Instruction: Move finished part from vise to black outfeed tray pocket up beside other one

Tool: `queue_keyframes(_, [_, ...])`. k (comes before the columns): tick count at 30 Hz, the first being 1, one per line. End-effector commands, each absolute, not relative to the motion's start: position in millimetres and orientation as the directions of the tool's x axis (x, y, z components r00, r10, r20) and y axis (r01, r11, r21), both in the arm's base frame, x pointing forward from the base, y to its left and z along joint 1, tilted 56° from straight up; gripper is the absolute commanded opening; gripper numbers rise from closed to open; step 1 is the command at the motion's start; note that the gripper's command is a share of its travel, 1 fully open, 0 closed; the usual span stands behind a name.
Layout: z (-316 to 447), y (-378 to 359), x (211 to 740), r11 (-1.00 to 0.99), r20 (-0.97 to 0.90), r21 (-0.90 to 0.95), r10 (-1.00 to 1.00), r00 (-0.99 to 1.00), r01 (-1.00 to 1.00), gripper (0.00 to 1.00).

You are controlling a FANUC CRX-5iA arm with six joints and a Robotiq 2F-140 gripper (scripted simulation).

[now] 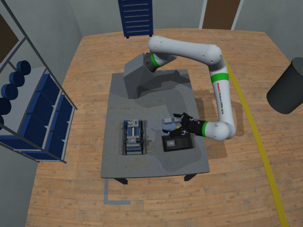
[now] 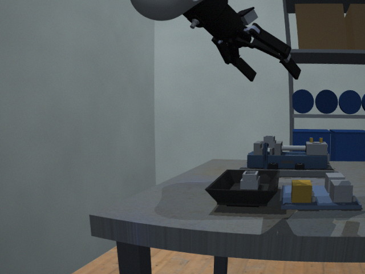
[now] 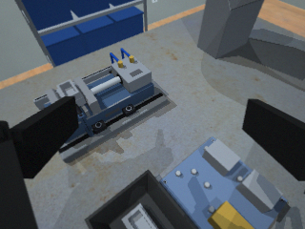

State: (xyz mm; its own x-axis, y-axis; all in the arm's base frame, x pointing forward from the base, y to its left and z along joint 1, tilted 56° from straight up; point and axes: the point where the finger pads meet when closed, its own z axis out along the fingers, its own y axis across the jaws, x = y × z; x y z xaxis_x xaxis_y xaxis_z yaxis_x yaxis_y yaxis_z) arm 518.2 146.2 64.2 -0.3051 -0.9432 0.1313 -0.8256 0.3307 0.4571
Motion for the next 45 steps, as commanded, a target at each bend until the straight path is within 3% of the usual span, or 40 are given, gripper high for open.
queue_keyframes(1, [65.0,145.2,518.7,0.332,0.131,0.456,-0.943,-0.307,-0.826,1.0])
queue_keyframes(20, [60.9,144.3,519.0,0.321,0.118,0.464,-0.946,-0.301,-0.826,1.0])
queue_keyframes(30, [-18.1,125.8,524.1,0.092,-0.188,0.54,-0.956,-0.227,-0.837,1.0])
queue_keyframes(34, [-23.0,124.6,524.5,0.078,-0.209,0.539,-0.952,-0.223,-0.838,1.0])
queue_keyframes(36, [-52.7,117.0,527.3,-0.002,-0.339,0.519,-0.919,-0.204,-0.854,1.0])
queue_keyframes(45, [-97.7,103.5,533.8,-0.097,-0.532,0.433,-0.83,-0.167,-0.896,1.0])
